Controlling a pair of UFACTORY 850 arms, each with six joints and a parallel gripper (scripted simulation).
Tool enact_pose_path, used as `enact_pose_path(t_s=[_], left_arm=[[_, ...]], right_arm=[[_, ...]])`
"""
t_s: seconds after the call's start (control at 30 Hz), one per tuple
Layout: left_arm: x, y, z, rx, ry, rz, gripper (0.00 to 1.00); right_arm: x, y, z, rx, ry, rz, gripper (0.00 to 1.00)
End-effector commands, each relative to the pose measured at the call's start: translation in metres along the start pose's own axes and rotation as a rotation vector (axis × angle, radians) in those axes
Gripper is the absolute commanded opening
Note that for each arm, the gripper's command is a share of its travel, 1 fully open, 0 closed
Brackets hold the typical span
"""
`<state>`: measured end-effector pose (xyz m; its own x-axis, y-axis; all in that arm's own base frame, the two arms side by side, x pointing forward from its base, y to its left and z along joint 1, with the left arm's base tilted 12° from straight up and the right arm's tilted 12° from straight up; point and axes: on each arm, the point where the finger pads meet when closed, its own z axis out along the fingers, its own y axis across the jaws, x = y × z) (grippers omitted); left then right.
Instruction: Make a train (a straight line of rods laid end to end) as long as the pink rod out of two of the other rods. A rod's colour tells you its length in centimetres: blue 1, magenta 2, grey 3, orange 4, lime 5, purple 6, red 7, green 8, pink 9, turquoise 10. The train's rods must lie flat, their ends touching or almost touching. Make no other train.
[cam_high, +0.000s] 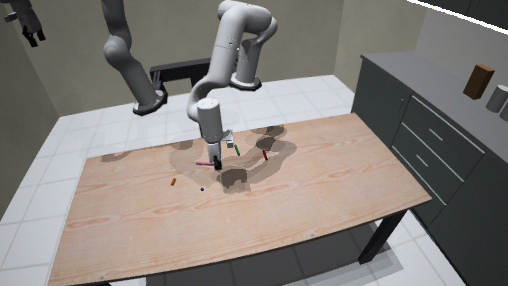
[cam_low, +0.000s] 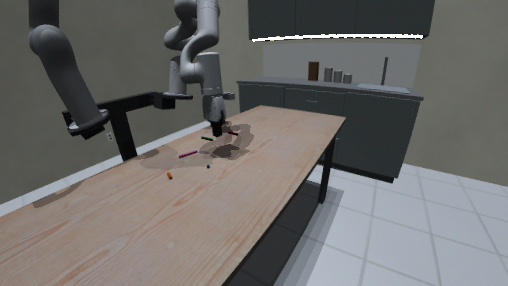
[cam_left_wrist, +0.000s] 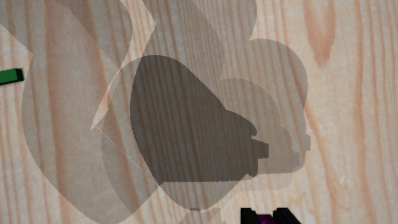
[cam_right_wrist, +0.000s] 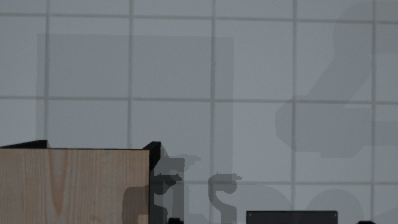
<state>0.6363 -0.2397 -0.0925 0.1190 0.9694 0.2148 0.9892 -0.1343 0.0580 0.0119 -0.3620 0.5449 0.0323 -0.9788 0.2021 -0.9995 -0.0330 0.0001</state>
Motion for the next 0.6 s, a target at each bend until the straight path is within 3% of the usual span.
enact_pose_path(t_s=[0.0,0.57], left_arm=[[-0.0069,0.0096,0.0003,0.034,-0.010,0.023,0.06],[-0.0070,0.0093,0.0101,0.034,-0.009,0.023,0.06]], right_arm=[[0.0004,0.0000,-0.0008,0.000,0.002,0.000,1.00],[0.0004,0.0000,-0.0008,0.000,0.002,0.000,1.00]])
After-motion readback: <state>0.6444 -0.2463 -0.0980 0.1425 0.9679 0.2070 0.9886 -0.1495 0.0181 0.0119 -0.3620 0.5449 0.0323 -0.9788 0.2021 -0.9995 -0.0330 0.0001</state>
